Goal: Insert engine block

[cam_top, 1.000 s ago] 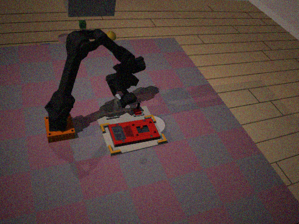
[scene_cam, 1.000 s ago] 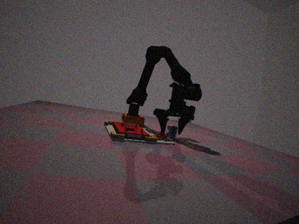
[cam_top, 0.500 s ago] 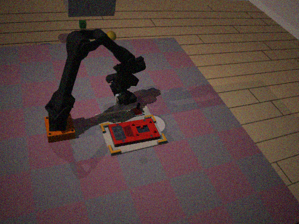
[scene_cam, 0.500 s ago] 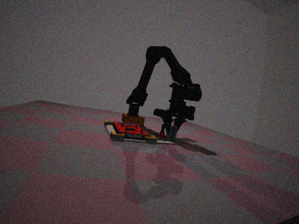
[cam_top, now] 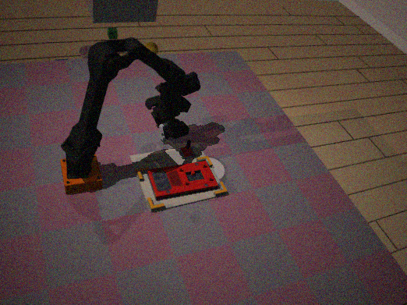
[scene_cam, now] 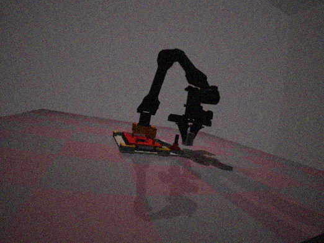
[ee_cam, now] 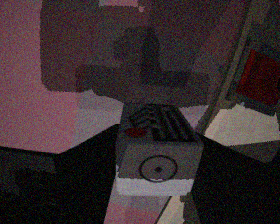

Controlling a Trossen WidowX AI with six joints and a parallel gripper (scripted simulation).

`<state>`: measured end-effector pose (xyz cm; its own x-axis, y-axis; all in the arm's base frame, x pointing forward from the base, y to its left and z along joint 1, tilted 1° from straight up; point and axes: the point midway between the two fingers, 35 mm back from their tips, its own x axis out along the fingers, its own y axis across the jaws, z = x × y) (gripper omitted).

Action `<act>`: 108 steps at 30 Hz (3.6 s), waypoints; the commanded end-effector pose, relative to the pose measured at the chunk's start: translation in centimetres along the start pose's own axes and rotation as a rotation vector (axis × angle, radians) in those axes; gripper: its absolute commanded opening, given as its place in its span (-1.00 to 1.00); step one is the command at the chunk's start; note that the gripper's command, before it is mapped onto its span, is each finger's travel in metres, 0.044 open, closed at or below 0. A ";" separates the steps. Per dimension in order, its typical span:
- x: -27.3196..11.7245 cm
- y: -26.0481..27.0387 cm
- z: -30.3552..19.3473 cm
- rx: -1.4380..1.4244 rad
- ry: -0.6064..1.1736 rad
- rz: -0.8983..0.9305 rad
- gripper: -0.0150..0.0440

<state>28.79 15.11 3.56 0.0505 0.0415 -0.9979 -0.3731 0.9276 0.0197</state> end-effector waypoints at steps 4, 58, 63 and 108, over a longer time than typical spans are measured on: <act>-2.2 0.0 0.5 0.002 -0.008 -0.003 -0.49; -9.3 0.2 -1.1 0.032 -0.208 -0.011 -0.49; -9.1 0.2 -1.7 0.030 -0.376 -0.015 -0.49; 0.5 0.2 -3.1 0.032 -0.698 -0.017 -0.49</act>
<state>25.79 14.21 3.47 0.6419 0.2504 -0.7247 -0.3455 0.9382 0.0182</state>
